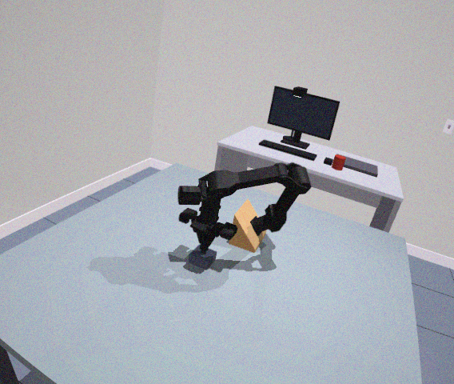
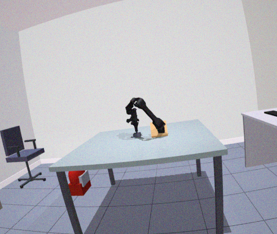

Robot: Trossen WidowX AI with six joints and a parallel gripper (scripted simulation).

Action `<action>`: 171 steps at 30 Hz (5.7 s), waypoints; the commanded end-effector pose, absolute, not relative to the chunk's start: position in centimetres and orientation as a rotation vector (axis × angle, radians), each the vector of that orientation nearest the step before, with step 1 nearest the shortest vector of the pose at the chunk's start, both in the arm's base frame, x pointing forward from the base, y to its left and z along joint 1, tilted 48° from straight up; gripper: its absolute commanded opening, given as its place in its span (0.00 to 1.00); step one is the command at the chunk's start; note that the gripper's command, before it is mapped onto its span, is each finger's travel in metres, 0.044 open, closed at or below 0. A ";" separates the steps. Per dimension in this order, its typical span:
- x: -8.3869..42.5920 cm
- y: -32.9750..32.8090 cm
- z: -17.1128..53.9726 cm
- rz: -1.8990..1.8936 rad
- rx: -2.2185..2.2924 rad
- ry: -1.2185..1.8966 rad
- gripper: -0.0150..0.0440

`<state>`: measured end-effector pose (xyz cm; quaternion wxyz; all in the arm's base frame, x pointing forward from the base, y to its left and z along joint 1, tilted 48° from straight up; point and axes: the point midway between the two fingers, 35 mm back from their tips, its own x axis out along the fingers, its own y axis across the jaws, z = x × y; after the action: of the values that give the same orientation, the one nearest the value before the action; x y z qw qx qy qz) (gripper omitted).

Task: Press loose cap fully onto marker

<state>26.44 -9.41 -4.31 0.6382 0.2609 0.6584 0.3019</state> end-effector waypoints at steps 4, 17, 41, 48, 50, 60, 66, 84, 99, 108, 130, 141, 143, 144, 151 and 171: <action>26.5 -9.3 -4.4 0.687 0.603 1.502 0.25; 26.5 -9.3 -4.4 0.687 0.603 1.502 0.25; 26.5 -9.3 -4.4 0.687 0.603 1.502 0.25; 26.5 -9.3 -4.4 0.687 0.603 1.502 0.25; 26.5 -9.3 -4.4 0.687 0.603 1.502 0.25; 26.5 -9.3 -4.4 0.687 0.603 1.502 0.25; 26.5 -9.3 -4.4 0.687 0.603 1.502 0.25; 26.5 -9.3 -4.4 0.687 0.603 1.502 0.25; 26.5 -9.3 -4.4 0.687 0.603 1.502 0.25; 26.5 -9.3 -4.4 0.687 0.603 1.502 0.25; 26.5 -9.3 -4.4 0.687 0.603 1.502 0.25; 26.5 -9.3 -4.4 0.687 0.603 1.502 0.25; 26.5 -9.3 -4.4 0.687 0.603 1.502 0.25; 26.5 -9.3 -4.4 0.687 0.603 1.502 0.25; 26.5 -9.3 -4.4 0.687 0.603 1.502 0.25; 26.4 -9.4 -4.3 0.689 0.596 1.503 0.57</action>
<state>26.43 -9.40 -4.33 0.6380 0.2611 0.6586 0.3019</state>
